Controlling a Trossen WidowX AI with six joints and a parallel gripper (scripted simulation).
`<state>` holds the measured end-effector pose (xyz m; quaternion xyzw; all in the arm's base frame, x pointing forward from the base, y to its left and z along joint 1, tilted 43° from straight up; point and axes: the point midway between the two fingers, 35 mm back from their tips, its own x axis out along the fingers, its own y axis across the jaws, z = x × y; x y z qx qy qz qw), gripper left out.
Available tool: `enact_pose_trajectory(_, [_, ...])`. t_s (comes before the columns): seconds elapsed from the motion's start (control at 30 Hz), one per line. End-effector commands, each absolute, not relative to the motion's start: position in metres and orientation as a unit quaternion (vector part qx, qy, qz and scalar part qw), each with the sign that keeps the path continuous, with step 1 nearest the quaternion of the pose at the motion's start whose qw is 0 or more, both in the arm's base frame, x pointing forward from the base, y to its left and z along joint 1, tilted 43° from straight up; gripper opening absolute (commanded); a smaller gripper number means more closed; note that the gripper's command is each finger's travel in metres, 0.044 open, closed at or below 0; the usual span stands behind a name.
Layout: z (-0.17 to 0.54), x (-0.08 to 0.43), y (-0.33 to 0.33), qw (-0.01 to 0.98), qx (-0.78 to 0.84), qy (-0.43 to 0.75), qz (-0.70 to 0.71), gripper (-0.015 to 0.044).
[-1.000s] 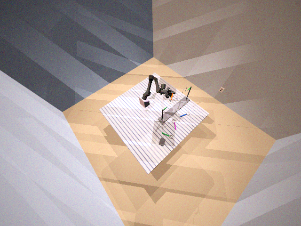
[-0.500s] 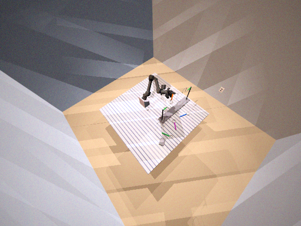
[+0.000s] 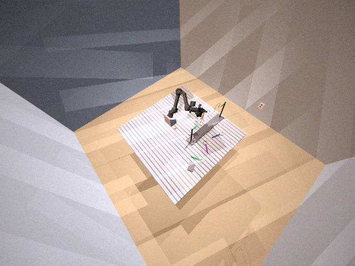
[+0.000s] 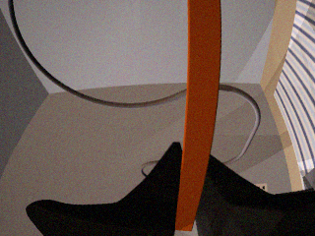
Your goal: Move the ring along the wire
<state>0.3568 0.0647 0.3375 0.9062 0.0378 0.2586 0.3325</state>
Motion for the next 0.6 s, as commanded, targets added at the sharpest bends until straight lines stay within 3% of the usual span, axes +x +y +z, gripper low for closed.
enact_pose_trajectory(0.0, [0.327,0.356,0.075,0.376,0.889,0.049,0.258,-0.0150])
enact_pose_trajectory(0.57, [0.276,0.365,0.110,0.553,0.801,0.074,0.216,-0.0150])
